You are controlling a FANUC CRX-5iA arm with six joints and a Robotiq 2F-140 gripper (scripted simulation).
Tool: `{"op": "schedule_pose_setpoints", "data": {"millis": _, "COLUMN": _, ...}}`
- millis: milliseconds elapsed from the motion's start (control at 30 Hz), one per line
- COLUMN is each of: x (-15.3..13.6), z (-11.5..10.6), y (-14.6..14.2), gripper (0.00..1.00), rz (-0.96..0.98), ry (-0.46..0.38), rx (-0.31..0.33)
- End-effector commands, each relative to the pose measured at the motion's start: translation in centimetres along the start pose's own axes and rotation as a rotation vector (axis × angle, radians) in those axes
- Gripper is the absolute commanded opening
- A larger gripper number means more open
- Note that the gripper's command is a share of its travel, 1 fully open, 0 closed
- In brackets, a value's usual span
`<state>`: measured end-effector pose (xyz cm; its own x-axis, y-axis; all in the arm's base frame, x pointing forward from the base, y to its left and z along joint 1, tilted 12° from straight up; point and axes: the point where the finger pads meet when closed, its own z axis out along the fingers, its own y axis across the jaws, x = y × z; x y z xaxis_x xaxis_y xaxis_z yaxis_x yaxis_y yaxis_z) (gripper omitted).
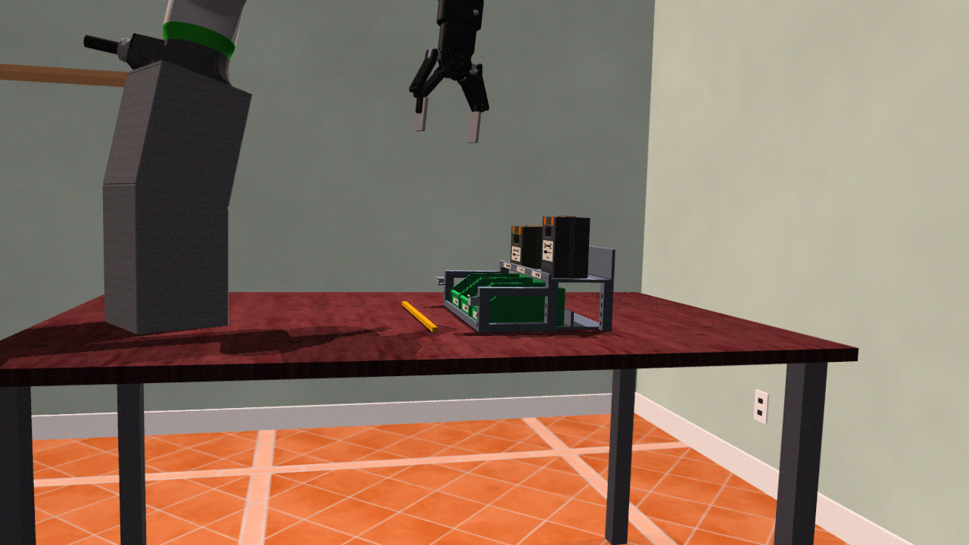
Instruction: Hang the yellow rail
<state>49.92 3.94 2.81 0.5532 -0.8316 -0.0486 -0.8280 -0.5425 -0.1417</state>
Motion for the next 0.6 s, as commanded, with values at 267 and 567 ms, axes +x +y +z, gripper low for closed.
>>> {"op": "schedule_pose_setpoints", "data": {"millis": 267, "x": -0.1, "z": 1.6, "y": -0.1, "gripper": 1.0, "rz": 0.058, "ry": 0.012, "rx": 0.012}}
{"op": "schedule_pose_setpoints", "data": {"millis": 567, "x": -0.5, "z": 5.5, "y": 0.2, "gripper": 1.0, "rz": 0.216, "ry": 0.018, "rx": 0.036}}
